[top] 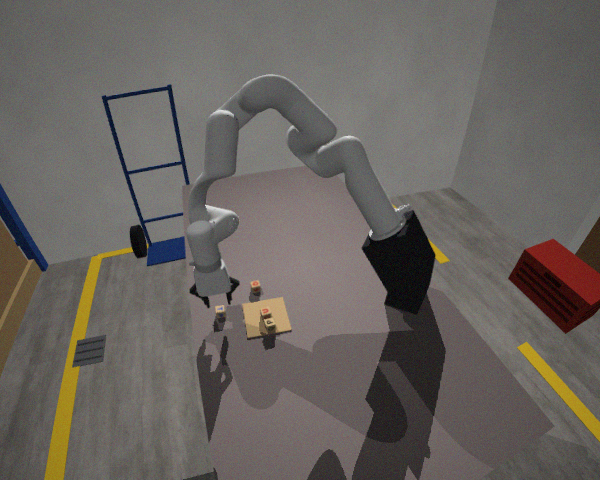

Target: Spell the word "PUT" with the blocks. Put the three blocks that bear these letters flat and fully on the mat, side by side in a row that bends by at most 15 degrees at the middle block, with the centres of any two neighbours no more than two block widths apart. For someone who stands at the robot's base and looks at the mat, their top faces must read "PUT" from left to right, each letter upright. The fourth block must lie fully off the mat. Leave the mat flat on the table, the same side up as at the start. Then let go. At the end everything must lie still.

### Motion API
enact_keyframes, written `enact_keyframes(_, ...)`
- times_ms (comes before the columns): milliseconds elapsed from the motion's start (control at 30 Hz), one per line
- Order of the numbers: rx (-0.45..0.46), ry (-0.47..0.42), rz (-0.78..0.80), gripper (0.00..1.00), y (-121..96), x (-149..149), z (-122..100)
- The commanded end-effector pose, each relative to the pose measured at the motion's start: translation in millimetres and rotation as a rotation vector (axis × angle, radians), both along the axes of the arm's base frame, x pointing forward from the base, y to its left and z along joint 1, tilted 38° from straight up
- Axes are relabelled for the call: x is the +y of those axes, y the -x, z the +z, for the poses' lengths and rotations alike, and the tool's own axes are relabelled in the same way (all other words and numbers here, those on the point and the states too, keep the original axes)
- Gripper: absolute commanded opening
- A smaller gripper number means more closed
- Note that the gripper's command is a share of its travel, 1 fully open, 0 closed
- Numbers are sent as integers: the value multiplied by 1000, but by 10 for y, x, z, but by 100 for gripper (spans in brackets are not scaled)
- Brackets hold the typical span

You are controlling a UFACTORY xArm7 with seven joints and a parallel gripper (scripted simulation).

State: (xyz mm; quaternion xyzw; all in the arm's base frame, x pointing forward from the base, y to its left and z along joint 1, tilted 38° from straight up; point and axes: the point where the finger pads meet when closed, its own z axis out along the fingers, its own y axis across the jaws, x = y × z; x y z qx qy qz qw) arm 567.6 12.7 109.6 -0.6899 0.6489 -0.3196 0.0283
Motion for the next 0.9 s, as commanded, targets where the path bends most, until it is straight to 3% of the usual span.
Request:
enact_keyframes(0, -3, -2, 2, 69, -29, 0, -19)
enact_keyframes(867, -3, -2, 2, 69, -98, -52, -128)
